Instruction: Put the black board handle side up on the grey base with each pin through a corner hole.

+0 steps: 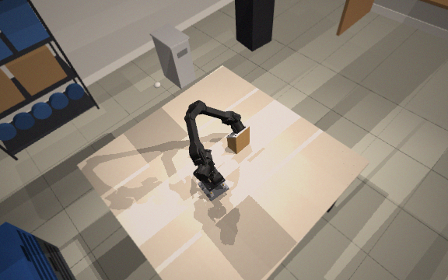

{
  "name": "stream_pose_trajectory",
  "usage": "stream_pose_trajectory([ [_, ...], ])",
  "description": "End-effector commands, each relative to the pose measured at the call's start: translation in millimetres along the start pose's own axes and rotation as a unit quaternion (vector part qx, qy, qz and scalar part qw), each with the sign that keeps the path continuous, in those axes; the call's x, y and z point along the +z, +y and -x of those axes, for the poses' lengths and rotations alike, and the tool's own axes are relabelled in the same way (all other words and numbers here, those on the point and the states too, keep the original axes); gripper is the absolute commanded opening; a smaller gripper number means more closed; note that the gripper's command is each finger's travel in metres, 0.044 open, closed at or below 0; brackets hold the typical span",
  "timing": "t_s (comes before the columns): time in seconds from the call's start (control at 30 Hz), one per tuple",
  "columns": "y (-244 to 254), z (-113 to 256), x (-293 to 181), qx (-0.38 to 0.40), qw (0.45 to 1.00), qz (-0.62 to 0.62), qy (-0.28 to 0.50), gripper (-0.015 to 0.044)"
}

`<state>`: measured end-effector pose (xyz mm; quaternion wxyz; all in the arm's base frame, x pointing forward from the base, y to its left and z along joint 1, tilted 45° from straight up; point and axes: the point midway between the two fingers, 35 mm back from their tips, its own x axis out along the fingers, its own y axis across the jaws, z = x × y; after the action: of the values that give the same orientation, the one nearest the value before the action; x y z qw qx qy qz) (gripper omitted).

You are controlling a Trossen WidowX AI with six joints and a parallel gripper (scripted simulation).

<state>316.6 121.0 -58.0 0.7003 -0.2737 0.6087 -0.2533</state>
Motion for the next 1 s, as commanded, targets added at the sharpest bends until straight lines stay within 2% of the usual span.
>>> stream_pose_trajectory([
  [0.0,0.6,-1.6,0.6,0.001,1.0,0.0,-0.001,0.0],
  [0.97,4.5,-23.1,-1.6,0.0,1.0,0.005,-0.002,0.0],
])
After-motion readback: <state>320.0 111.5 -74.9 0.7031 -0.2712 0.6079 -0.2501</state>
